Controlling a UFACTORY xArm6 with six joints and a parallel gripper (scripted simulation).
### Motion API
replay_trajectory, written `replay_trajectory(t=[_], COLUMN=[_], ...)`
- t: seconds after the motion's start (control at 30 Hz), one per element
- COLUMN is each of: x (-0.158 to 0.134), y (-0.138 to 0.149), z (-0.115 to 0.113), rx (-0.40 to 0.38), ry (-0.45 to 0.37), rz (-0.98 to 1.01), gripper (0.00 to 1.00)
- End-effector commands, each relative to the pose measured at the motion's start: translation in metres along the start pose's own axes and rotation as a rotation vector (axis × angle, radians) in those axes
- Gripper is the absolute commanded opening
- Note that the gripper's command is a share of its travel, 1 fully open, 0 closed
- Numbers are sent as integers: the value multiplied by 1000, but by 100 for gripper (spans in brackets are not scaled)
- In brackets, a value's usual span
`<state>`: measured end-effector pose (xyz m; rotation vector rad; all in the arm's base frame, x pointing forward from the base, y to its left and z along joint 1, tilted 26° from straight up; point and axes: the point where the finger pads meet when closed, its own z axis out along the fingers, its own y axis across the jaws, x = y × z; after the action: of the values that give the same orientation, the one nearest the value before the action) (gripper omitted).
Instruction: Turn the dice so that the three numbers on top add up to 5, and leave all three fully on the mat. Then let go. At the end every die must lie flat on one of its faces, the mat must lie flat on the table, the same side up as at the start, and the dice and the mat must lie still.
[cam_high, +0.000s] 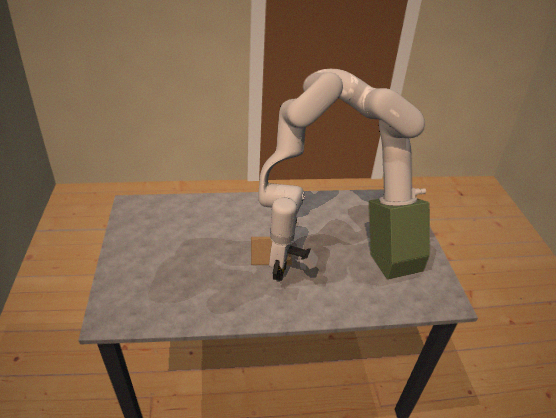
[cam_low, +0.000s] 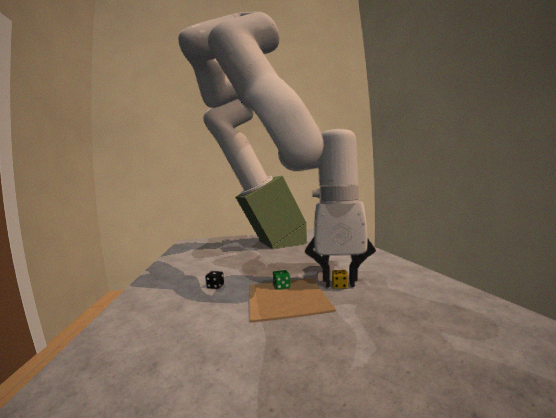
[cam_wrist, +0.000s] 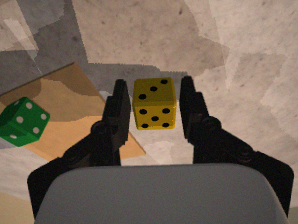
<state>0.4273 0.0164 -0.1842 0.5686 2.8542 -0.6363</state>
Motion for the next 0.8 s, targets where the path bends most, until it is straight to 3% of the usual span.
replay_trajectory(t=[0.0,0.1,0.13,0.77], x=[-1,-1,-1,-1], y=[1,1,1,1], z=[-1,-1,-1,-1], rx=[-2,-2,-2,-2], ry=[-2,-2,-2,-2], rz=[0,0,0,0], gripper=[47,47,27,27])
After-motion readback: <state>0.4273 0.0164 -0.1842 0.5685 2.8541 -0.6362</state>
